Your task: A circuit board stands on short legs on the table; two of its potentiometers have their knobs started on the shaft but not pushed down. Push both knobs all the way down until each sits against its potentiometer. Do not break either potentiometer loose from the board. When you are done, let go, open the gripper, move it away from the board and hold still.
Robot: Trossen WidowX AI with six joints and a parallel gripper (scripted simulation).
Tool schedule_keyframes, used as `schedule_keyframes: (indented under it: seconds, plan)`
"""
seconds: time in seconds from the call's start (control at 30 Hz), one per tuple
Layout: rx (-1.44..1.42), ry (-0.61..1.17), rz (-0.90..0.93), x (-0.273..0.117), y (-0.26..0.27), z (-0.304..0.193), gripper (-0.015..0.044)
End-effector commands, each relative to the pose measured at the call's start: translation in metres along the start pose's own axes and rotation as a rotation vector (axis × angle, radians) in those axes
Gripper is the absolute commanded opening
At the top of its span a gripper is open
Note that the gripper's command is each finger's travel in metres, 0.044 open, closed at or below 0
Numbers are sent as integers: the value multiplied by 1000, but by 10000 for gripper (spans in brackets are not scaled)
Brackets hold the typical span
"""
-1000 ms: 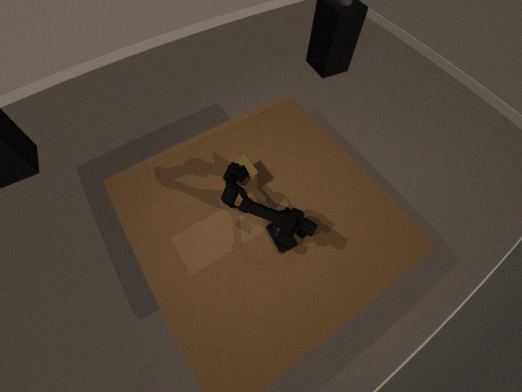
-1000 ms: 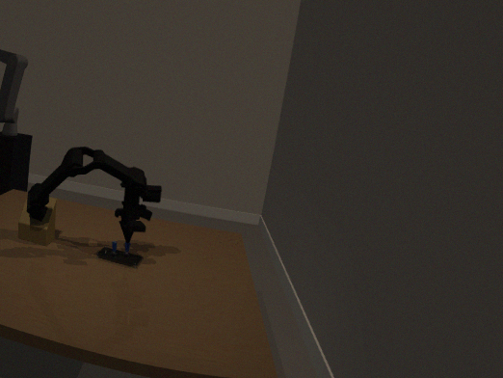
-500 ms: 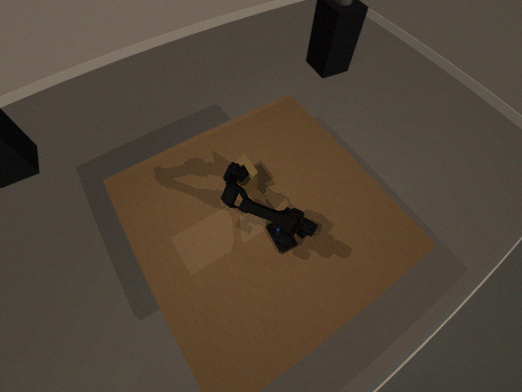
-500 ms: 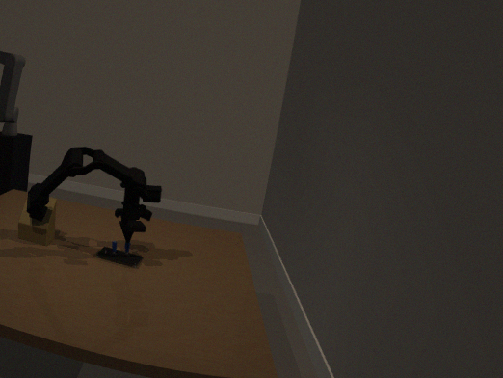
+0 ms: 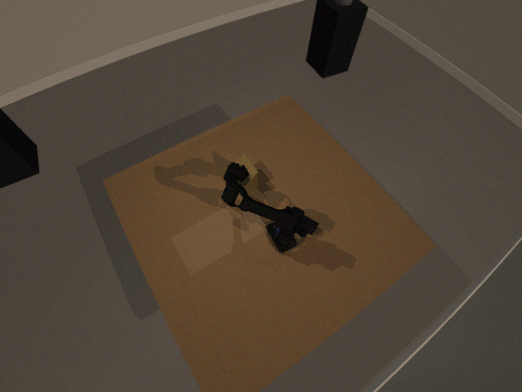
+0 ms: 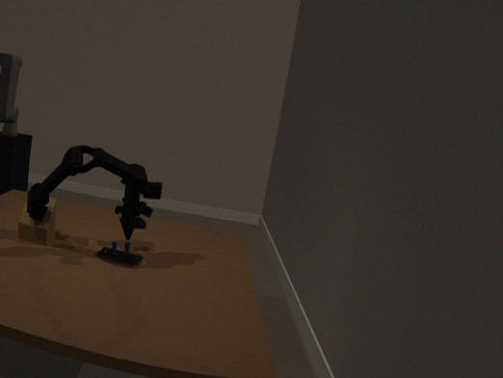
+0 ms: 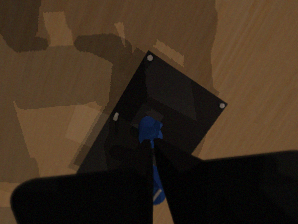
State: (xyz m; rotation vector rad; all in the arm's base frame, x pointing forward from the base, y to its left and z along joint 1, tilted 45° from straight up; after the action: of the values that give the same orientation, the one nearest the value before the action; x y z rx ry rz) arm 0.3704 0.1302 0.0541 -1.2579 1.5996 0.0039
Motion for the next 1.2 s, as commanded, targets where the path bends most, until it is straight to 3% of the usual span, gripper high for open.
schedule_keyframes:
  seconds: [0.0,0.27,0.47,0.77,1.17]
  plan:
    - [0,2,1,2,0,0,79]
    - [5,1,2,-1,5,-6,289]
    - [31,-6,10,-15,39,-47,440]
    - [1,3,9,-22,93,-133,440]
    - [1,4,9,-22,94,-135,440]
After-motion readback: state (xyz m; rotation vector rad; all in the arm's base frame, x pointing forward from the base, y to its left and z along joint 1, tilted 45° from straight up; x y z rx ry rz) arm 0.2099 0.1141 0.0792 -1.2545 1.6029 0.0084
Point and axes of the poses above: the point midway between the two fingers, 35 mm back from their tips, its own x axis out along the fingers, its own y axis across the jaws, z = x × y, the point moved 9 cm from there along -x, back along the fingers, and after that the axes turned 10 degrees about -x, right-handed, at the moved point
